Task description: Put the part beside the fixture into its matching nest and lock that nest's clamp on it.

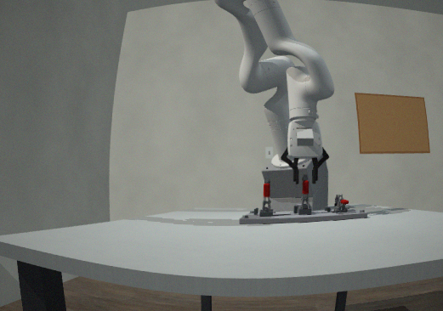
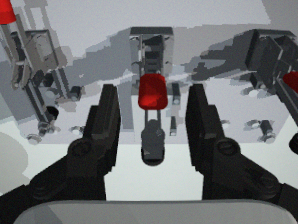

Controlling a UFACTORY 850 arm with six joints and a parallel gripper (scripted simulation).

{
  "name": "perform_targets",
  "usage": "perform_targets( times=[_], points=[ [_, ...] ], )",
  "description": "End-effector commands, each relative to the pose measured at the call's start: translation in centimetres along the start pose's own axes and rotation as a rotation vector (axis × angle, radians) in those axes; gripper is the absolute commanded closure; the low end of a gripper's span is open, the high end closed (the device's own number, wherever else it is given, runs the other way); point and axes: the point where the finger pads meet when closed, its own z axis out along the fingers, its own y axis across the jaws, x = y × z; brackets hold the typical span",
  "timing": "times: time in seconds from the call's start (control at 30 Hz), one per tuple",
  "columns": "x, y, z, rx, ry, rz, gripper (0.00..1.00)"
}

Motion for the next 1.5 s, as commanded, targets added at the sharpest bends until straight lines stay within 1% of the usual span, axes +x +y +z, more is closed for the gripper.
perform_targets(
  times=[0.0,0.17,0.3,0.93,0.97,1.47],
  points=[
    [0.1,0.0,0.9,0.000,0.001,0.000,0.53],
    [0.1,0.0,2.2,0.000,0.001,0.000,0.53],
    [0.1,0.0,2.8,0.000,0.001,0.000,0.53],
    [0.1,0.0,2.9,0.000,0.001,0.000,0.53],
    [0.1,0.0,2.9,0.000,0.001,0.000,1.00],
    [0.1,0.0,2.9,0.000,0.001,0.000,1.00]
  ],
)
